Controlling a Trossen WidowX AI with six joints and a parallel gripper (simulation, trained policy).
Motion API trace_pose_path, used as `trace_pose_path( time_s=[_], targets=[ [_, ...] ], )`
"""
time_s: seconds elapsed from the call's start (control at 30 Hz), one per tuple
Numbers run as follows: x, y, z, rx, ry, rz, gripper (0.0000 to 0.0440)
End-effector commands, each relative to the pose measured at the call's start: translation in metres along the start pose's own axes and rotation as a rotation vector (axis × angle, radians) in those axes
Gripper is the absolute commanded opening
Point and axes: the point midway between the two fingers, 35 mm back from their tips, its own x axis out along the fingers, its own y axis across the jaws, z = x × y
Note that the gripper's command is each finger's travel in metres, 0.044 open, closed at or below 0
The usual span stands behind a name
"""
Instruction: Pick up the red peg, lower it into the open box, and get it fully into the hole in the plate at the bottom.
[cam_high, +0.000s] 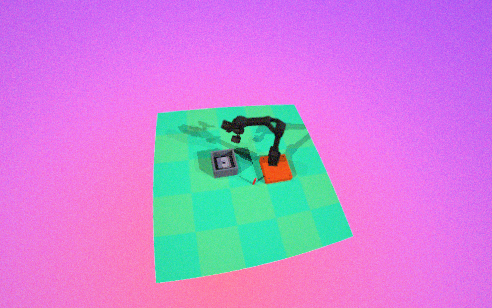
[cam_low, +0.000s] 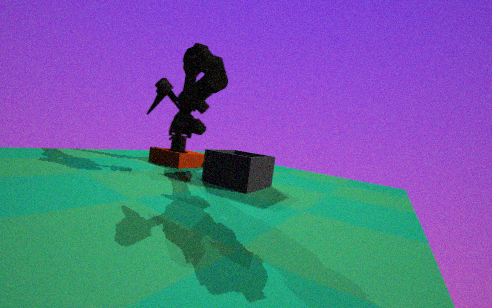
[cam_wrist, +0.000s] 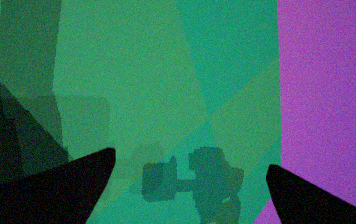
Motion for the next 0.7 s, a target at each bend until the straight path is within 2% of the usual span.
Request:
trace_pose_path(
  time_s=[0.0, 0.17, 0.37, 0.67],
  targets=[
    [-0.034, 0.015, 0.005, 0.071, -0.084, 0.062, 0.044],
    [-0.083, 0.04, -0.002, 0.165, -0.175, 0.168, 0.044],
    [-0.13, 0.072, -0.029, 0.262, -0.217, 0.308, 0.044],
    [-0.163, 0.112, -0.089, 0.378, -0.143, 0.466, 0.044]
  ],
)
